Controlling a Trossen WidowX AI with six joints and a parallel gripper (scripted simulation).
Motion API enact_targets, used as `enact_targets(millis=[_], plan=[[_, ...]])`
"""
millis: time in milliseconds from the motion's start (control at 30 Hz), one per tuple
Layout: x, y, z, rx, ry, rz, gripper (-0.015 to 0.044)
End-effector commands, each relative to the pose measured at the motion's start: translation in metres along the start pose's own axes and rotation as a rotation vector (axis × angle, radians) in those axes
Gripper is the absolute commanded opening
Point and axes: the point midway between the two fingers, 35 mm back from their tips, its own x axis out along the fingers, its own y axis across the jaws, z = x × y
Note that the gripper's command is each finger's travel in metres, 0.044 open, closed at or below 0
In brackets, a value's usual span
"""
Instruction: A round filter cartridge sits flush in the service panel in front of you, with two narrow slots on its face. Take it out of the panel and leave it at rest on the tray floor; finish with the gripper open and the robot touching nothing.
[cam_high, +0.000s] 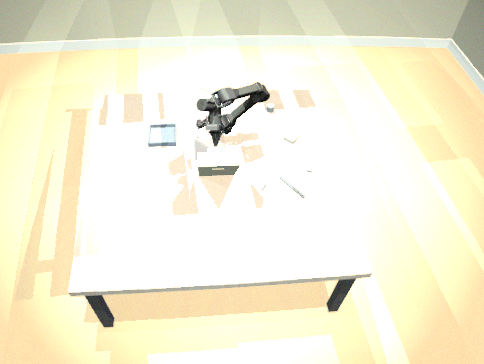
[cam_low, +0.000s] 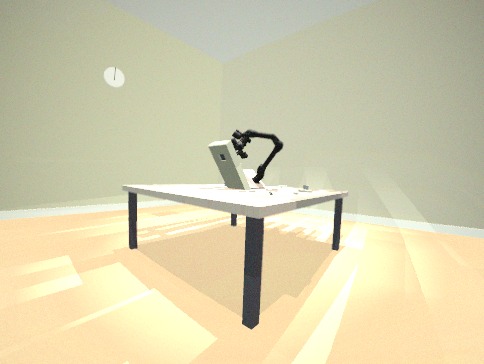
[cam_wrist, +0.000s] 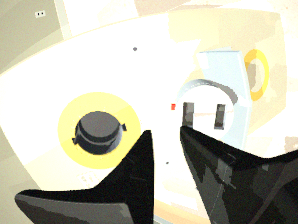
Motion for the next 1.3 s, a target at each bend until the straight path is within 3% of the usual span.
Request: enact_targets(millis=[0,167,633,800,1167,1267], plan=[[-0.018,0.035,-0.01,-0.001,0.051,0.2,0.009],[-0.02,0.036,-0.011,-0.002,0.055,0.209,0.009],[-0.075,0.084,-0.016,-0.012,0.032,0.169,0.044],[-0.063,0.068,-0.011,-0.31,-0.001,0.109,0.0309],[-0.031,0.013,0.0,-1.264,0.052,-0.102,0.0305],[-0.025,-0.001,0.001,-1.388,0.091,-0.144,0.0305]])
